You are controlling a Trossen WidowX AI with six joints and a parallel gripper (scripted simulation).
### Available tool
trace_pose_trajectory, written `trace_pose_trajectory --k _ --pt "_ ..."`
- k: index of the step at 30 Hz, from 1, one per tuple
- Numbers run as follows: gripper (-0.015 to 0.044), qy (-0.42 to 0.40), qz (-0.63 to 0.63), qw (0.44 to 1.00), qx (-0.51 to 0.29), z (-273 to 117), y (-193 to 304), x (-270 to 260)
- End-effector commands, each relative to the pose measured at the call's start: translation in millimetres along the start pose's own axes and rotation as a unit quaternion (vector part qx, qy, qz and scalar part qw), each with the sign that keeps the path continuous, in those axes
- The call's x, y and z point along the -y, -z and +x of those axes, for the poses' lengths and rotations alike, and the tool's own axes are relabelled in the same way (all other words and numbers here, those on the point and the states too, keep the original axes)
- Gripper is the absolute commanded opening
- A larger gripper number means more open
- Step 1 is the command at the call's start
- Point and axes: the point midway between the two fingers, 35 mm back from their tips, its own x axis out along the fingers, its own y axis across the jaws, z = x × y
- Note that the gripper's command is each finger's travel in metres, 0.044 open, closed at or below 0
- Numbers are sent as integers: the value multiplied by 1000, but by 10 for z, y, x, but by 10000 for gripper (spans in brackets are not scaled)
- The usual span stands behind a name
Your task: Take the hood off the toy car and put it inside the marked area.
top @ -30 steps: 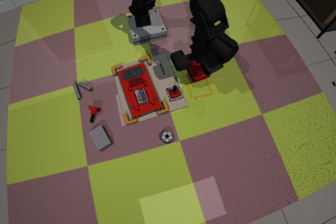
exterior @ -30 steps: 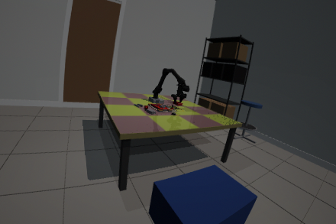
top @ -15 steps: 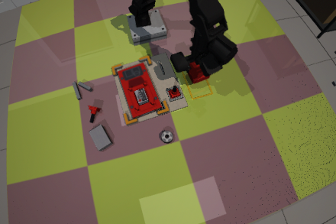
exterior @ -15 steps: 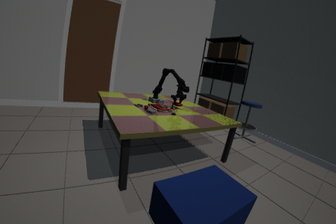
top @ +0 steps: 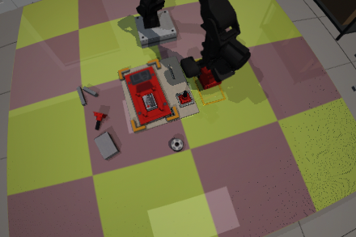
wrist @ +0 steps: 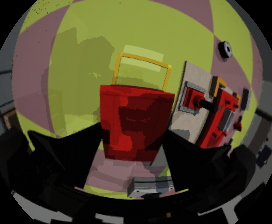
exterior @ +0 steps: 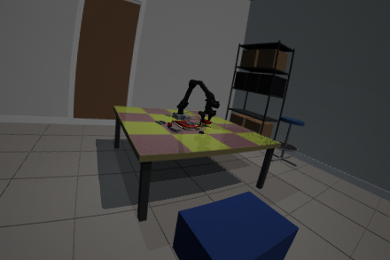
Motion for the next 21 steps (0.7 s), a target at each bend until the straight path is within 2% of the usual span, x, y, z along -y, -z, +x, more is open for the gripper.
trace_pose_trajectory --k 1,21 --pt "0 -1 3 1000 -2 33 9 -3" --pt "0 -1 3 1000 -2 134 22 0"
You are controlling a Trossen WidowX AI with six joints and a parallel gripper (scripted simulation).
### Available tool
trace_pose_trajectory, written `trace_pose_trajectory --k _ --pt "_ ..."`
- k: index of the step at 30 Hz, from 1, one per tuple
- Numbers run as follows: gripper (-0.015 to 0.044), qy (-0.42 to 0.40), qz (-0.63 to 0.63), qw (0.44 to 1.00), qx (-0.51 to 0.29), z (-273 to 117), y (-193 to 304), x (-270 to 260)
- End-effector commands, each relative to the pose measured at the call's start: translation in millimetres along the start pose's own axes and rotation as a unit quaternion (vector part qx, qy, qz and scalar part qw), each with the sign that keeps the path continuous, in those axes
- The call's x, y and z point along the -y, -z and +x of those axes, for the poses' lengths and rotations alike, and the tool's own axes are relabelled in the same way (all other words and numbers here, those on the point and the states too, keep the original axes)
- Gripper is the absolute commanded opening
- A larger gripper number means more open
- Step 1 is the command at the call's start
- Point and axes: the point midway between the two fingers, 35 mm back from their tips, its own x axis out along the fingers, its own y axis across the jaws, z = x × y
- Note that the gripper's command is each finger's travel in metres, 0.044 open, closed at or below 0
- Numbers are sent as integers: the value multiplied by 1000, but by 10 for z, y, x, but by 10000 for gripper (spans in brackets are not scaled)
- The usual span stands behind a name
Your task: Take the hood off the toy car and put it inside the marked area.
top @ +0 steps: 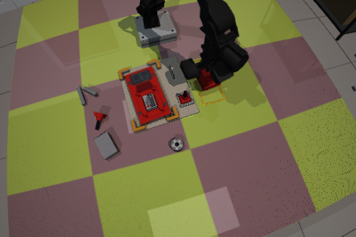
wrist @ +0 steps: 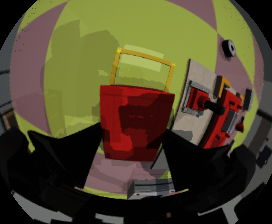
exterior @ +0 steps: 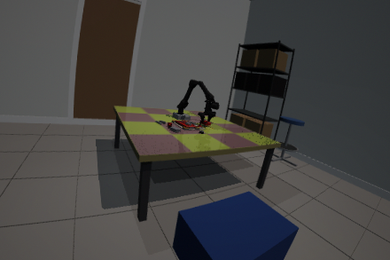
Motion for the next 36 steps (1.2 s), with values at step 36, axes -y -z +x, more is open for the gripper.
trace_pose_trajectory --k 36 --pt "0 -1 3 1000 -1 189 6 -6"
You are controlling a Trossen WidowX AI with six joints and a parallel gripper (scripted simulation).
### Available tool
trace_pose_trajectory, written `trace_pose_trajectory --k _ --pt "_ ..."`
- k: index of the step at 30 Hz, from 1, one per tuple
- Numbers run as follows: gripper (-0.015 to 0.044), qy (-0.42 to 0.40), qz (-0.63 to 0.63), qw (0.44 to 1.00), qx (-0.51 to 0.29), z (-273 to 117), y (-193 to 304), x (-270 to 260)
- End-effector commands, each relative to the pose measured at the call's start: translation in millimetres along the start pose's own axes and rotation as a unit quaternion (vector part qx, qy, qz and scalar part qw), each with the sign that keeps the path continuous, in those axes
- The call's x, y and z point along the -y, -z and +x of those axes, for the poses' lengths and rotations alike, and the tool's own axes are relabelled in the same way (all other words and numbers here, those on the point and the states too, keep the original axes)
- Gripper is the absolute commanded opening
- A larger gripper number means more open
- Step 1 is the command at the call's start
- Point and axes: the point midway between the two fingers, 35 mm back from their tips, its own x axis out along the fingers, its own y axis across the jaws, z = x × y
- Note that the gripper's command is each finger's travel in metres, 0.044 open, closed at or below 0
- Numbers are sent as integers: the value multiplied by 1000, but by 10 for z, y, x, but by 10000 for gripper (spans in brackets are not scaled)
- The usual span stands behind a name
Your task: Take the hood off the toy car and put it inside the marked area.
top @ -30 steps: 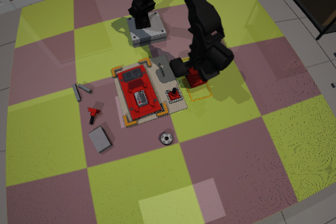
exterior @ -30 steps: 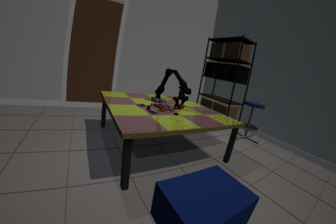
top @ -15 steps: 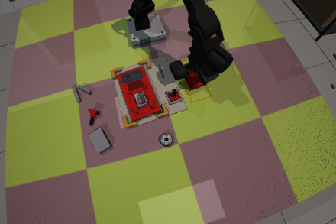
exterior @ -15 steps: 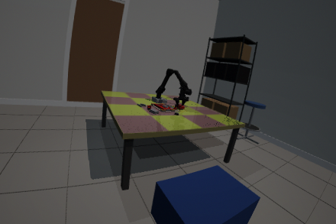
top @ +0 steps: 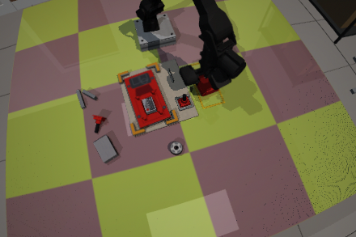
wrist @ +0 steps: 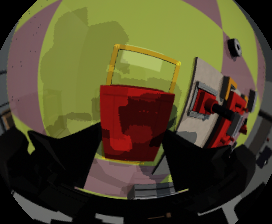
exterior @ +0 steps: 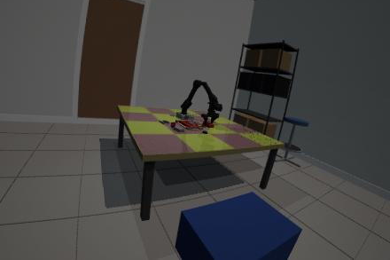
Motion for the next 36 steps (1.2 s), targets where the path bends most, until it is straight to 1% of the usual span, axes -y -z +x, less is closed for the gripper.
trace_pose_trajectory --k 1,5,22,25,31,36 --pt "0 -1 3 1000 -1 28 4 -5" --pt "0 -1 3 1000 -1 47 5 -5" --pt "440 0 0 1000 0 9 -1 0" --pt "440 -1 0 1000 0 -127 -15 -3" --pt "440 -3 0 1000 -1 -638 -10 4" --pt "440 -3 0 1000 -2 -690 -5 6"
